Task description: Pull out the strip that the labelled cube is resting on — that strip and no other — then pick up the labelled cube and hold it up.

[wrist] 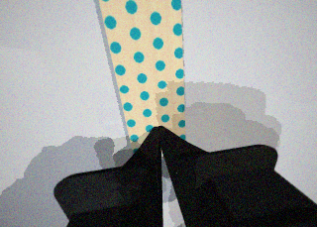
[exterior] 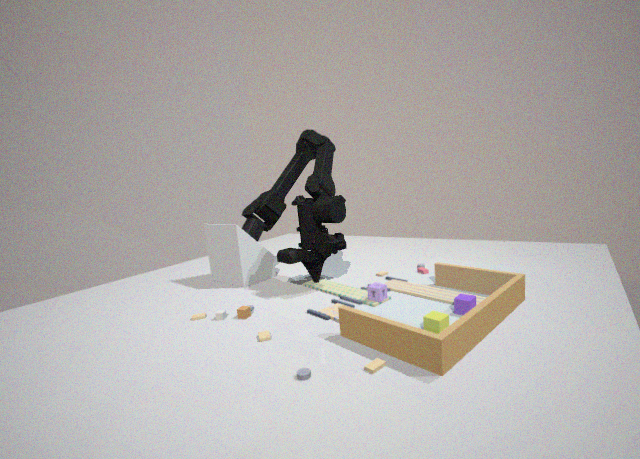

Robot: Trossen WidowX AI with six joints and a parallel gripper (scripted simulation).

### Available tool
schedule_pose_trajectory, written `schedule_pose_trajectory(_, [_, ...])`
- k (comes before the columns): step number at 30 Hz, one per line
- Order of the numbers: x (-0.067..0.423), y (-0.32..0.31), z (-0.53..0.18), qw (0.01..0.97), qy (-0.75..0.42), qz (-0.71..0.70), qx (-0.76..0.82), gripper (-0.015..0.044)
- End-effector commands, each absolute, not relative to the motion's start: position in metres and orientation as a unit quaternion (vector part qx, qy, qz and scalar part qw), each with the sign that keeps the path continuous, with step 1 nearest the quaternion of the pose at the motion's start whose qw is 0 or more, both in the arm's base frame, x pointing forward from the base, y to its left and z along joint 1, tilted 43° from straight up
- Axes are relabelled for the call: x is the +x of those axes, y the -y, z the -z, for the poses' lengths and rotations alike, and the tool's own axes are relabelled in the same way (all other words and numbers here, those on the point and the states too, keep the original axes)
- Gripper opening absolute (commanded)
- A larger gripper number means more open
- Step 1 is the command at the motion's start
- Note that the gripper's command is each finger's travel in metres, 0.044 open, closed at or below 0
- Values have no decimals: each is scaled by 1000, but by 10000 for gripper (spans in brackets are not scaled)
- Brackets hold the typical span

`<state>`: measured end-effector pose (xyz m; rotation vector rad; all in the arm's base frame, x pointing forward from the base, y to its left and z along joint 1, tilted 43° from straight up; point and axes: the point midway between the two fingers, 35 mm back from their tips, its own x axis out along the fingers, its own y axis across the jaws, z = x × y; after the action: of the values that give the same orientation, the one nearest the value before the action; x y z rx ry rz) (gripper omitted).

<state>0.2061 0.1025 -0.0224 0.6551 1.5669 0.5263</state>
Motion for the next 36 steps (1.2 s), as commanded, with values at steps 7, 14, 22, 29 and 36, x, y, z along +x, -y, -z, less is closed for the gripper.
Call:
schedule_pose_trajectory(7, [212,-76,-6,626,-688,-230,284,0])
schedule_pose_trajectory(14, [234,-76,-3,643,-672,-272,245,157])
schedule_pose_trajectory(22, [262,-73,-5,644,-672,-272,245,367])
schedule_pose_trajectory(29, [286,-71,-6,644,-671,-272,245,440])
schedule_pose_trajectory(36, [309,-69,-7,645,-671,-273,244,440])
